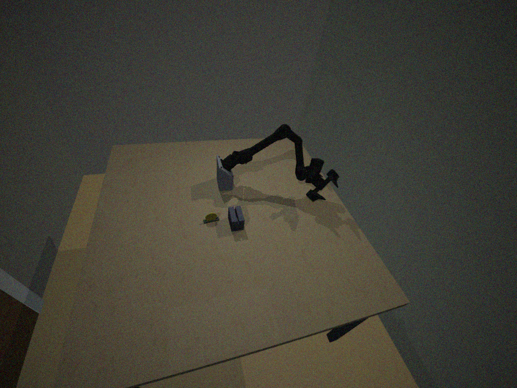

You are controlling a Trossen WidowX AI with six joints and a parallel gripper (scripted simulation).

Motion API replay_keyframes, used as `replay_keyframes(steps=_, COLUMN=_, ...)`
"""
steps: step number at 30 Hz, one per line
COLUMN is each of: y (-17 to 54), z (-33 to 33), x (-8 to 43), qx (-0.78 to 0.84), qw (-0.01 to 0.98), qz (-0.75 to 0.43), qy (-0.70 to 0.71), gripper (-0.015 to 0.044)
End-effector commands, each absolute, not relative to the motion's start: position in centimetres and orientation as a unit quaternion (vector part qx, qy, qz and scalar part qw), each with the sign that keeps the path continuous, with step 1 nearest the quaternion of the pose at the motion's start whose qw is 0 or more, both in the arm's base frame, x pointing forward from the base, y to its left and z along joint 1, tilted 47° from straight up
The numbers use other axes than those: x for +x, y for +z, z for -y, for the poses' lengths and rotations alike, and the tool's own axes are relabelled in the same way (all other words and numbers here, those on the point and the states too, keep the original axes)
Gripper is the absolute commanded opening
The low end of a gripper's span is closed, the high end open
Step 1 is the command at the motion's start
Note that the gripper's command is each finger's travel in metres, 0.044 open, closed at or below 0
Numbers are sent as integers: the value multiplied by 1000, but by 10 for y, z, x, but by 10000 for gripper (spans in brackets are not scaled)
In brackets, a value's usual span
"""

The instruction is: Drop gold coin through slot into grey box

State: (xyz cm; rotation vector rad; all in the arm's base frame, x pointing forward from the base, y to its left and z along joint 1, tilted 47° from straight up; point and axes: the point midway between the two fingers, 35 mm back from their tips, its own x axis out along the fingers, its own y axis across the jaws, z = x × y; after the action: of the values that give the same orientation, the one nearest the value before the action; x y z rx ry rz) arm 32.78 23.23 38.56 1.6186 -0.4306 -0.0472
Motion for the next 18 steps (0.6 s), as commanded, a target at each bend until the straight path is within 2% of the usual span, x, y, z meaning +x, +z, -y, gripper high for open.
replay_keyframes(steps=1, y=385, z=-232, x=329, qx=716, qw=671, qz=191, qy=-22, gripper=374)
replay_keyframes(steps=9, y=349, z=-213, x=378, qx=616, qw=767, qz=169, qy=-60, gripper=164)
replay_keyframes(steps=18, y=270, z=-164, x=464, qx=451, qw=883, qz=63, qy=-114, gripper=161)
